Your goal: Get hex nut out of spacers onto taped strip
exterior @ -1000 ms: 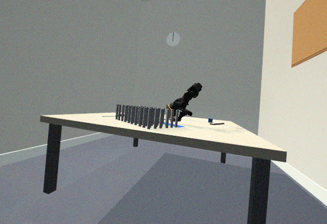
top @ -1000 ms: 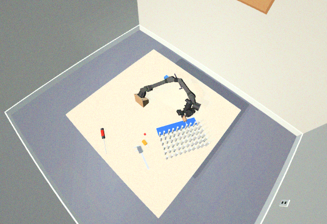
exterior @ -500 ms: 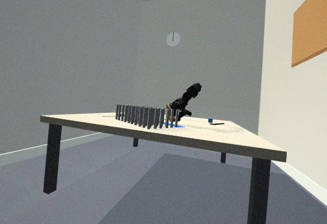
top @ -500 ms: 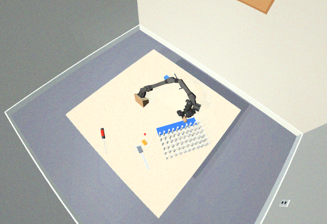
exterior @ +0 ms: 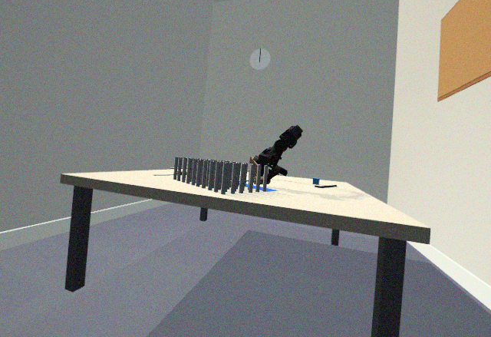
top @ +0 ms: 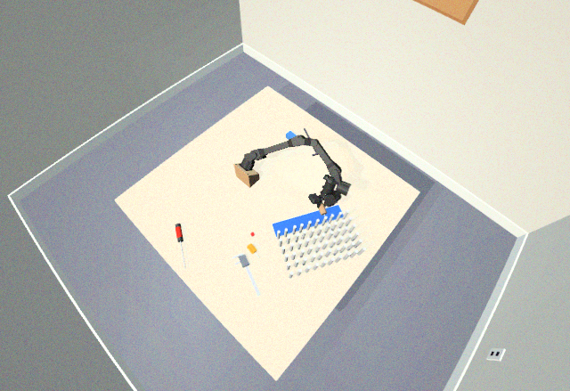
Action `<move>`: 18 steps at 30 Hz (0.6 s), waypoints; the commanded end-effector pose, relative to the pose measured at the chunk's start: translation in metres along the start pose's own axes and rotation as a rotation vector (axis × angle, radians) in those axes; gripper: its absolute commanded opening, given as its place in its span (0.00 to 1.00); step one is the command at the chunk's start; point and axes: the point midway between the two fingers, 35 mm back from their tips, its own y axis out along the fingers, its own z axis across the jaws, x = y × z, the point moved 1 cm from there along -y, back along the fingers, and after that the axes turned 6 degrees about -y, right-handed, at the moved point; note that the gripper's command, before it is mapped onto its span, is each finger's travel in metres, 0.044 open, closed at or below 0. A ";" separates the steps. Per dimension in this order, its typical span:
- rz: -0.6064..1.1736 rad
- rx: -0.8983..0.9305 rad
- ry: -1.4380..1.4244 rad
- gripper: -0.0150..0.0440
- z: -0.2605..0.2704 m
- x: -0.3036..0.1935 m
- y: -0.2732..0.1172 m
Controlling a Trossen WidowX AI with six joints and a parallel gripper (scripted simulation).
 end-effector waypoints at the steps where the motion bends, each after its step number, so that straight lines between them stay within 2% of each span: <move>1: -0.001 -0.002 0.010 0.25 0.000 0.000 0.004; 18: 0.000 -0.002 0.013 0.25 0.000 -0.005 0.009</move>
